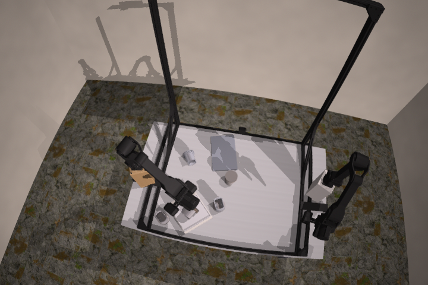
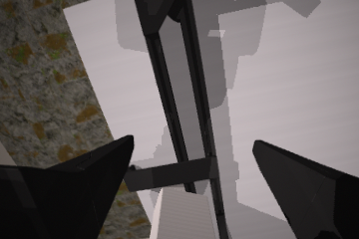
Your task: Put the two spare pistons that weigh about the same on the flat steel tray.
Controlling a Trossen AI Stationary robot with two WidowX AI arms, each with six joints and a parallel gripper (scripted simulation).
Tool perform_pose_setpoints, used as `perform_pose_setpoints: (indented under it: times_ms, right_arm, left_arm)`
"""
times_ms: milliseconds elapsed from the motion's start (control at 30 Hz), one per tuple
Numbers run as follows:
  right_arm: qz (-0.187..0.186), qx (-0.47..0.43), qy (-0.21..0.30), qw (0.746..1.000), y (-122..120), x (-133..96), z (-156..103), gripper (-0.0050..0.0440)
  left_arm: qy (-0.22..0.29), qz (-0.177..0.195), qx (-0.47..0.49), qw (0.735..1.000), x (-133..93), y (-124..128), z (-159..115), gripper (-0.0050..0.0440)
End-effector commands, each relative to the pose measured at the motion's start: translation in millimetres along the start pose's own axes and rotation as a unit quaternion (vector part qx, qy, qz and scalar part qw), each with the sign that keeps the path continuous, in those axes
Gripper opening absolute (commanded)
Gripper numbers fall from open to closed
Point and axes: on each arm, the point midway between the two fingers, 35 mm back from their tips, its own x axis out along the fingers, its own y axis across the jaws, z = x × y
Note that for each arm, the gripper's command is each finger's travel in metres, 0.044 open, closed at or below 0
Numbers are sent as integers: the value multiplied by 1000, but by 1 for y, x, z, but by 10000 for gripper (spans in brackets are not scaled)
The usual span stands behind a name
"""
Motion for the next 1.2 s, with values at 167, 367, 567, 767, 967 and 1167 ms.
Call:
perform_pose_setpoints:
  times_ms: [167, 367, 567, 767, 967, 1167]
  right_arm:
    - [0, 9, -9, 1000, -3, 4, -28, 378]
    - [-10, 62, -67, 996, 10, 20, -50, 378]
    - [-17, 98, -106, 989, 19, 31, -64, 378]
    - [-27, 151, -163, 975, 30, 45, -84, 378]
    - [-31, 176, -189, 966, 30, 47, -86, 378]
    - [-32, 175, -186, 966, 29, 48, -87, 378]
  left_arm:
    - [0, -1, 1, 1000, 0, 0, 0, 440]
    - [0, -1, 1, 1000, 0, 0, 0, 440]
    - [0, -1, 1, 1000, 0, 0, 0, 440]
    - [0, -1, 1, 1000, 0, 0, 0, 440]
    - [0, -1, 1, 1000, 0, 0, 0, 440]
    - [0, -1, 1, 1000, 0, 0, 0, 440]
